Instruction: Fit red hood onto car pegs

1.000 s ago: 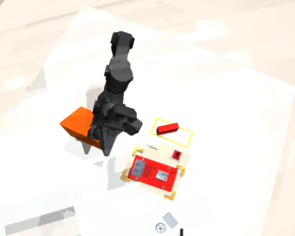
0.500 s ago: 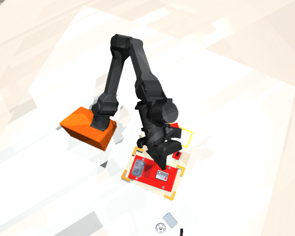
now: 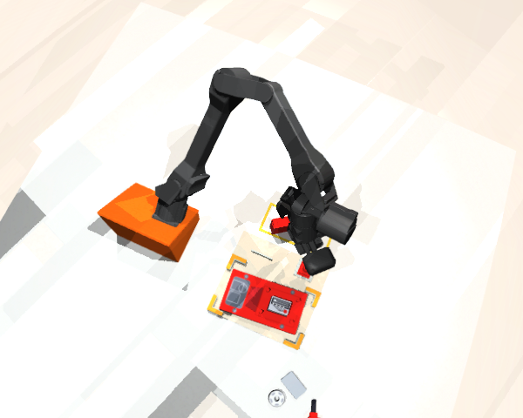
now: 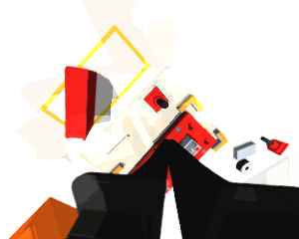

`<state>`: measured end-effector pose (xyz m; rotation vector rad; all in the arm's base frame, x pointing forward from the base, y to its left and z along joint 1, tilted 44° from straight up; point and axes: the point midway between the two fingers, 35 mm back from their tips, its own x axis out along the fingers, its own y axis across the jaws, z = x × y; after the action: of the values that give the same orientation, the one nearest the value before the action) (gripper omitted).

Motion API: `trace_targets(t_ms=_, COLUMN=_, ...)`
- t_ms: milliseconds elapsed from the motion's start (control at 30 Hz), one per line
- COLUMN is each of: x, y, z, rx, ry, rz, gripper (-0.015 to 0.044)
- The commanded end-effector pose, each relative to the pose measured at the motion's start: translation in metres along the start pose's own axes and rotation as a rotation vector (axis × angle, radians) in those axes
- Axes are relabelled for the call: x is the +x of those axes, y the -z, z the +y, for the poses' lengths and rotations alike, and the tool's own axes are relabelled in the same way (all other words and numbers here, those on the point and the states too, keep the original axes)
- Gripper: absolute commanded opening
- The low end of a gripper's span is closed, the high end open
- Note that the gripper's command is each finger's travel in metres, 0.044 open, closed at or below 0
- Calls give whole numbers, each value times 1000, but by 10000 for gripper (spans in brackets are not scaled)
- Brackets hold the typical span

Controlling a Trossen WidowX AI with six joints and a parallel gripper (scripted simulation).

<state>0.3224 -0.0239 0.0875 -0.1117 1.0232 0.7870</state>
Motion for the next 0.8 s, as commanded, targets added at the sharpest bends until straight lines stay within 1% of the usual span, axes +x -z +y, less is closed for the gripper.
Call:
trace_targets(t_ms=0, x=27, y=-16, z=44, rx=102, ry=-193, rz=41, gripper=0)
trace_targets(t_ms=33, x=32, y=-18, z=55, rx=128, ry=-238, rz=57, gripper=0)
trace_targets(t_ms=100, x=37, y=-20, z=64, rx=150, ry=-273, rz=71, gripper=0)
trace_targets(t_ms=300, x=39, y=-20, z=64, rx=150, ry=-273, rz=71, gripper=0)
trace_targets(t_ms=600, x=77, y=-18, z=75, rx=150, ry=-274, rz=70, gripper=0)
trace_targets(t_ms=767, x=80, y=-18, z=77, rx=150, ry=-275, rz=70, gripper=0)
